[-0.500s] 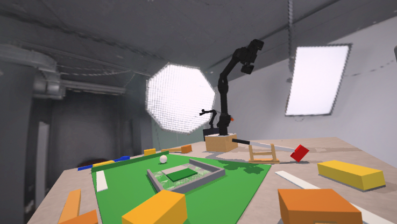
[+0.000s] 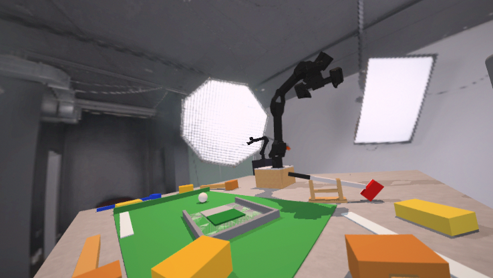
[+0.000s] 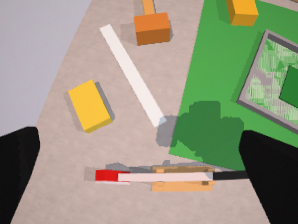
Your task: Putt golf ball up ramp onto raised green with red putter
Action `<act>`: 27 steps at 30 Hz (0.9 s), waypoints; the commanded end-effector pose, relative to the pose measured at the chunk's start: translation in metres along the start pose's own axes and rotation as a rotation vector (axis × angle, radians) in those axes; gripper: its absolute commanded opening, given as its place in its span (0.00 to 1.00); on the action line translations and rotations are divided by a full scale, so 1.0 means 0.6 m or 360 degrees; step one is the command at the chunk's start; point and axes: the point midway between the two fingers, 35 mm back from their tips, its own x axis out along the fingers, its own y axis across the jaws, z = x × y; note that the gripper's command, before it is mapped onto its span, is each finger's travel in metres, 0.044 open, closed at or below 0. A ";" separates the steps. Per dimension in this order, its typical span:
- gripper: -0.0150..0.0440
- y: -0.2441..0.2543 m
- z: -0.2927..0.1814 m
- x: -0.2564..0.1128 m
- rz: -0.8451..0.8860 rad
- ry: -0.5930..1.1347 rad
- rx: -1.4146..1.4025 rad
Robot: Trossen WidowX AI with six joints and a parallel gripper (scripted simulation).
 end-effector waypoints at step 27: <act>1.00 -0.266 -0.229 0.325 0.0738 0.1007 -0.2431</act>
